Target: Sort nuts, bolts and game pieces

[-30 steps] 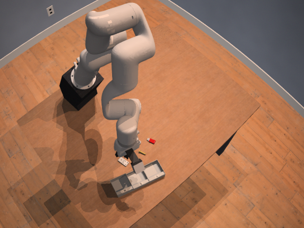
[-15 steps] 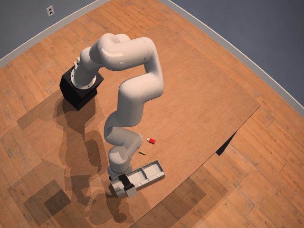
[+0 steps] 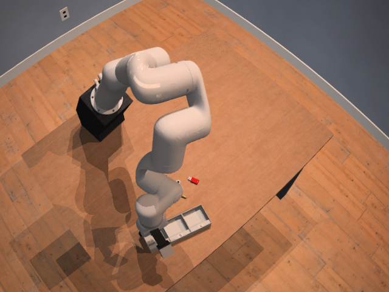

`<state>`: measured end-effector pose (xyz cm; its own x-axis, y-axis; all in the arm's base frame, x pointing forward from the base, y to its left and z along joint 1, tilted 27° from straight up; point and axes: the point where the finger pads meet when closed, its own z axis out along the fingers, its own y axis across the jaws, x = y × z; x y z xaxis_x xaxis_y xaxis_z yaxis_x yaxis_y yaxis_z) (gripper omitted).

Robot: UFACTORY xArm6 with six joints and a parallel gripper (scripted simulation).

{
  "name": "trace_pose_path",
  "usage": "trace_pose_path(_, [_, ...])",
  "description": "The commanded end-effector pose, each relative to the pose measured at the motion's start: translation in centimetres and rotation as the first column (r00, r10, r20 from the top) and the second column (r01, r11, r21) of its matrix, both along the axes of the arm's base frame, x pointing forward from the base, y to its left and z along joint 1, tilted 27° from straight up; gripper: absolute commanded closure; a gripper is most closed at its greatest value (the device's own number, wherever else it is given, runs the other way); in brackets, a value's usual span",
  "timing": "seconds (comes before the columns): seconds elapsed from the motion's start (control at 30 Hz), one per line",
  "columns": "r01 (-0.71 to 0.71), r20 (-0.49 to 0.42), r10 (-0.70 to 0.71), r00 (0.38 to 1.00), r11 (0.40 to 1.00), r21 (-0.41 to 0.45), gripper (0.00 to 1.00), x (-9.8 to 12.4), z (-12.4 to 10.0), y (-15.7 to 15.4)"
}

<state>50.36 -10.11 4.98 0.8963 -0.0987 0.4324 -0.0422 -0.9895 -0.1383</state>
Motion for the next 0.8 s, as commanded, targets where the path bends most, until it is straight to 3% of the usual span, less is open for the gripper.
trace_pose_path(0.0, [0.001,0.007,-0.001,1.000,1.000,0.000,0.93,0.5,-0.6,0.0])
trace_pose_path(0.4, [0.001,0.007,-0.001,1.000,1.000,0.000,0.93,2.0,-3.5,0.4])
trace_pose_path(0.77, [0.001,0.007,-0.001,1.000,1.000,0.000,0.93,2.2,-4.0,0.4])
